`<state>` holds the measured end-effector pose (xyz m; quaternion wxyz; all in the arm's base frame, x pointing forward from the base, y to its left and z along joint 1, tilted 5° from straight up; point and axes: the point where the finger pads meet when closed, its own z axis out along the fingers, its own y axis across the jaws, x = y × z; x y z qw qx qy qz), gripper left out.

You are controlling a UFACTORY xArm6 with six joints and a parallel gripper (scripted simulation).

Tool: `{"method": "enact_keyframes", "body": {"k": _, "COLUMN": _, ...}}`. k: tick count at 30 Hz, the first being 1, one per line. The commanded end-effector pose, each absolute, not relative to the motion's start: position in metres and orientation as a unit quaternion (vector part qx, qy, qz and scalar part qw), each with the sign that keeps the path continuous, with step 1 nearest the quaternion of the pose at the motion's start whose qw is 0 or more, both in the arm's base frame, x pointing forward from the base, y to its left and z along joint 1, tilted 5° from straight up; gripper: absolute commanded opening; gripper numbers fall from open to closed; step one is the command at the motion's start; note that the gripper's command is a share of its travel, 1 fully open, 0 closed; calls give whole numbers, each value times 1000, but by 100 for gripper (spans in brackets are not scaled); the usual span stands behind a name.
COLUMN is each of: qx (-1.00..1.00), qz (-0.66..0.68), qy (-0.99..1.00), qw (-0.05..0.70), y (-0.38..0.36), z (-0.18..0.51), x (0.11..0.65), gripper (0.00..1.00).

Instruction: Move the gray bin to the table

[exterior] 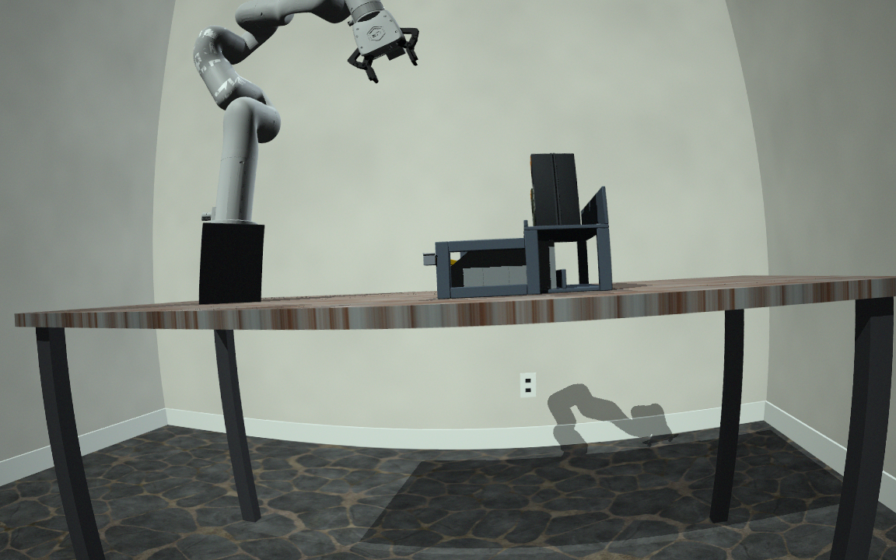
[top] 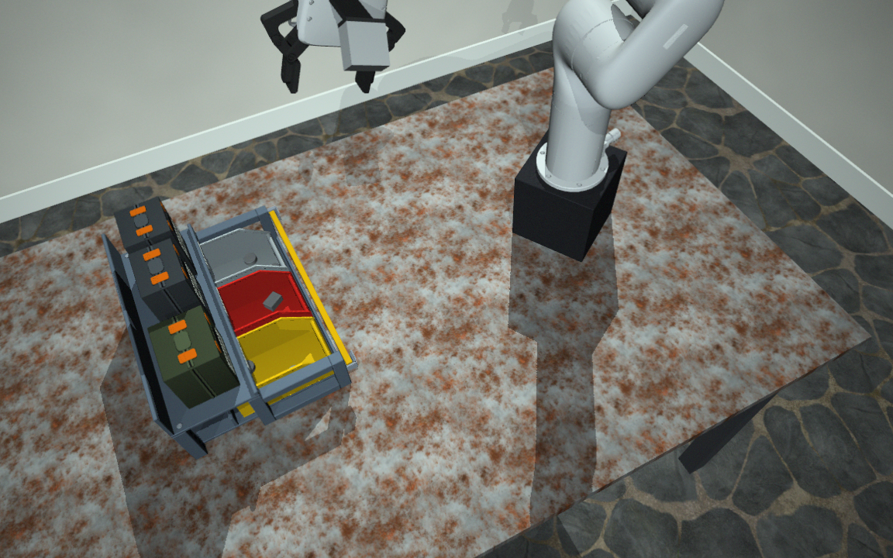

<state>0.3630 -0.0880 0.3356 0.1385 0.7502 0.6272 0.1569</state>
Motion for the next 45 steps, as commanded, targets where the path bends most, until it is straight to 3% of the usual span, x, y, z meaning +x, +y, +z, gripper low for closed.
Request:
{"method": "enact_keyframes", "body": {"k": 1, "qx": 750, "qz": 158, "qy": 627, "qw": 142, "y": -56, "z": 352, "x": 364, "gripper": 100}}
{"method": "enact_keyframes", "body": {"k": 12, "qx": 750, "qz": 158, "qy": 627, "qw": 142, "y": -56, "z": 352, "x": 364, "gripper": 100}}
{"method": "enact_keyframes", "body": {"k": 17, "qx": 750, "qz": 158, "qy": 627, "qw": 141, "y": -11, "z": 373, "x": 365, "gripper": 100}}
{"method": "enact_keyframes", "body": {"k": 45, "qx": 750, "qz": 158, "qy": 627, "qw": 141, "y": 34, "z": 393, "x": 366, "gripper": 100}}
